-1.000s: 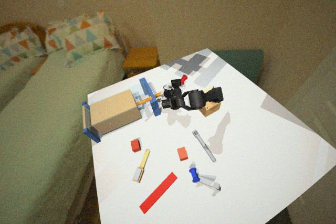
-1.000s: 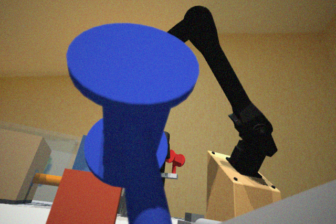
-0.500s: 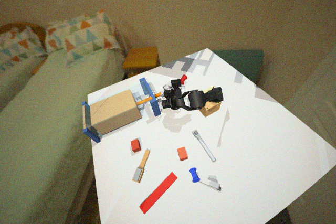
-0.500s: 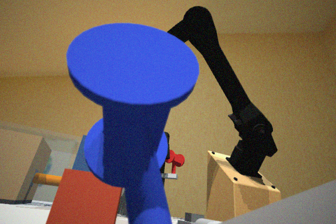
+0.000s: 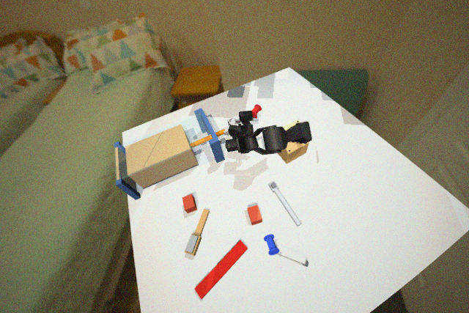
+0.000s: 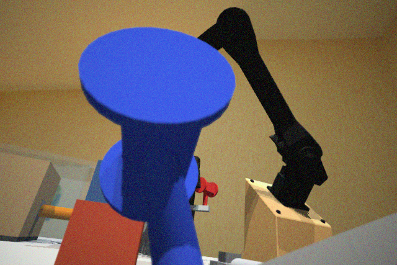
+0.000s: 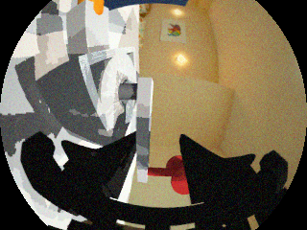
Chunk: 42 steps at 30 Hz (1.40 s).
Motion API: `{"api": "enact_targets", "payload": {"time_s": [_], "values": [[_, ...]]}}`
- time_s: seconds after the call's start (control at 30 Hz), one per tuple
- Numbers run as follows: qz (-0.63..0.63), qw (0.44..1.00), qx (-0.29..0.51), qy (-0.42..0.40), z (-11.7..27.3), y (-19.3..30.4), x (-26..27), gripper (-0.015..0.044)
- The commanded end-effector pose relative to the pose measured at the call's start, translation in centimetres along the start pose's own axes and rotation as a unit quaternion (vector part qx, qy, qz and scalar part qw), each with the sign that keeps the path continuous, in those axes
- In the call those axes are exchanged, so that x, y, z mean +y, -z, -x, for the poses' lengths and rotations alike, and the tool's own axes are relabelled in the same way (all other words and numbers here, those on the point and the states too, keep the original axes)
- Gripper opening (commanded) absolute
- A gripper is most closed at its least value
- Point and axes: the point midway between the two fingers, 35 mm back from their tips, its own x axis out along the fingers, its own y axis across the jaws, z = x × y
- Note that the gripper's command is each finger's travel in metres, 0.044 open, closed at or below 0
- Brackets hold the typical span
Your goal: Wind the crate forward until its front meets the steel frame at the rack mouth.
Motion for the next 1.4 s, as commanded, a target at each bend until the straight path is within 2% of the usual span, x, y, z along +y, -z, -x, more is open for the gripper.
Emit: {"api": "enact_targets", "payload": {"time_s": [0.0,1.37], "values": [[-0.002,1.000,0.000,0.002,0.01,-0.01,-0.06,0.0240],[0.000,1.000,0.000,0.000,-0.01,0.34,-0.72,0.0240]]}}
